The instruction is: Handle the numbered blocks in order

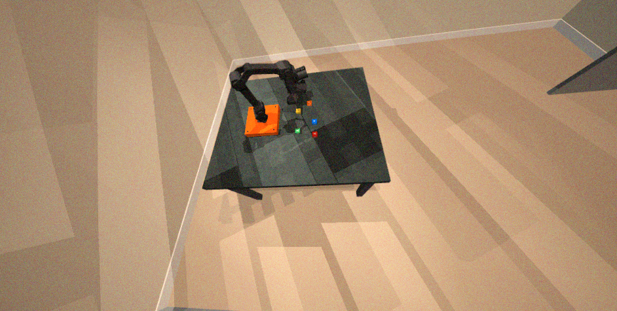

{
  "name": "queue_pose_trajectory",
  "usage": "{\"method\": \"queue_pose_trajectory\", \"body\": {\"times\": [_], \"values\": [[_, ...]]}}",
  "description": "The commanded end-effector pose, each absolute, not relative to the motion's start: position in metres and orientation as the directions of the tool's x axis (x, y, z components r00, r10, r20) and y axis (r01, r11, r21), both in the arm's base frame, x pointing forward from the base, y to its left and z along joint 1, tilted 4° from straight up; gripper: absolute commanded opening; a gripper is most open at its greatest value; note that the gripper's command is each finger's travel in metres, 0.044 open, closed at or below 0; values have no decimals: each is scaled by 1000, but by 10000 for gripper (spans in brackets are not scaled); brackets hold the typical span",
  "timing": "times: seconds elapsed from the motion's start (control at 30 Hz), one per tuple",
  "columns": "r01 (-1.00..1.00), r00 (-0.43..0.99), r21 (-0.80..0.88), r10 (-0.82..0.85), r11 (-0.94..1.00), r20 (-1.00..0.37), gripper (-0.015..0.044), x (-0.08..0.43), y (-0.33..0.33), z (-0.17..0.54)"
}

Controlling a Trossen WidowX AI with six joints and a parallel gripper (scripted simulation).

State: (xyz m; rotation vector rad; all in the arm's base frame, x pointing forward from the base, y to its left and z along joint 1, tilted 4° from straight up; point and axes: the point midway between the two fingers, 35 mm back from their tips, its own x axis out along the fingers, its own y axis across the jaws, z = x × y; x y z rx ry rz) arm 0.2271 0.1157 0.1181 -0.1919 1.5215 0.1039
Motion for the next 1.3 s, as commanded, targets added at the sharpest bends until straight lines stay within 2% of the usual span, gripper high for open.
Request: {"method": "queue_pose_trajectory", "body": {"times": [0.0,0.23,0.37,0.6,0.73,1.27], "values": [[-182,51,-65,-56,981,-997,120,232,120,120],[-182,55,-60,-50,981,-997,120,282,181,120],[-182,56,-59,-50,982,-997,120,286,188,119],[-182,56,-60,-50,981,-997,304,290,184,41],[-182,56,-60,-50,981,-997,400,290,183,38],[-182,56,-60,-51,981,-997,400,292,183,17]]}}
